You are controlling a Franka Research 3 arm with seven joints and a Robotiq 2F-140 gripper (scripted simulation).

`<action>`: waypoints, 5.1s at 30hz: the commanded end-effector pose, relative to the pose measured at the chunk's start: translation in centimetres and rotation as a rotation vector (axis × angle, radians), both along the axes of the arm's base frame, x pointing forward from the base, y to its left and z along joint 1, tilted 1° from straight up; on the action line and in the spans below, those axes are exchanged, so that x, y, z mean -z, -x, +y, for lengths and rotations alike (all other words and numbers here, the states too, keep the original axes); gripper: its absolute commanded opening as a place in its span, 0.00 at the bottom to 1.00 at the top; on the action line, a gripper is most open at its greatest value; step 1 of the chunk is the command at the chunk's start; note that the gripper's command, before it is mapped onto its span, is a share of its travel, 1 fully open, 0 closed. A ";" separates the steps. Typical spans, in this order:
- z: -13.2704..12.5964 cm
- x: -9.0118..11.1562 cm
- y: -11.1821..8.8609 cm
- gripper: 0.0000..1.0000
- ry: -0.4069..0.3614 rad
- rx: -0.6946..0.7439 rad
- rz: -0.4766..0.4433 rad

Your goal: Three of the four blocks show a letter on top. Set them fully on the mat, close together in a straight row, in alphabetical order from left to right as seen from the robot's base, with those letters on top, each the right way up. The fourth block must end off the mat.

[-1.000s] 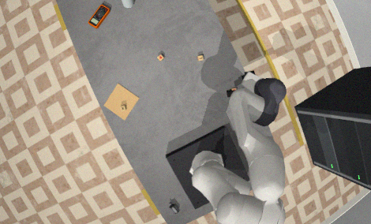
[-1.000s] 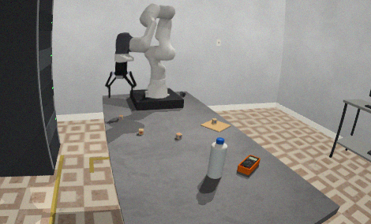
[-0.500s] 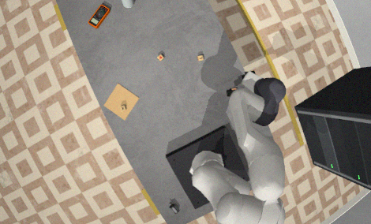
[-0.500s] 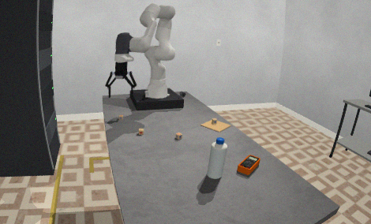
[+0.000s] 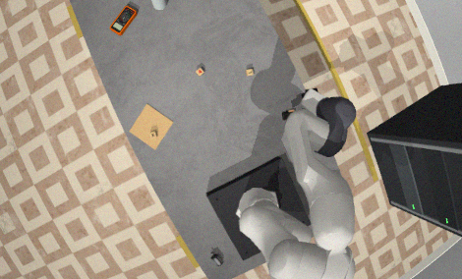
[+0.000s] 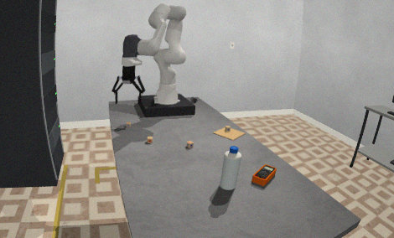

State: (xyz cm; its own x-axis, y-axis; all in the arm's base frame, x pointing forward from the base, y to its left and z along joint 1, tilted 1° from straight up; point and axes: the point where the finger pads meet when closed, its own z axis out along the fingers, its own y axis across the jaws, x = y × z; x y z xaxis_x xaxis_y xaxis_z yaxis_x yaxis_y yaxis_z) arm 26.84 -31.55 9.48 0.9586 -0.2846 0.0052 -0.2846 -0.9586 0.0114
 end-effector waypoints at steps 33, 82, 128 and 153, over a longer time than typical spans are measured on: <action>21.3 2.2 -18.0 1.00 0.061 -0.086 0.039; 56.4 3.8 -18.2 0.43 -0.003 -0.128 0.007; 56.4 4.9 -18.2 0.43 -0.003 -0.128 0.007; 56.4 8.1 -18.2 0.43 -0.003 -0.128 0.007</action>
State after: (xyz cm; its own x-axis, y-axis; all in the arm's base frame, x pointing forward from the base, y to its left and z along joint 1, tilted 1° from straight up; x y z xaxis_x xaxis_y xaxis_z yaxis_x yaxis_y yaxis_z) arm 44.84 24.69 1.58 0.9893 -0.1457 -0.0096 -0.1456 -0.9892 0.0136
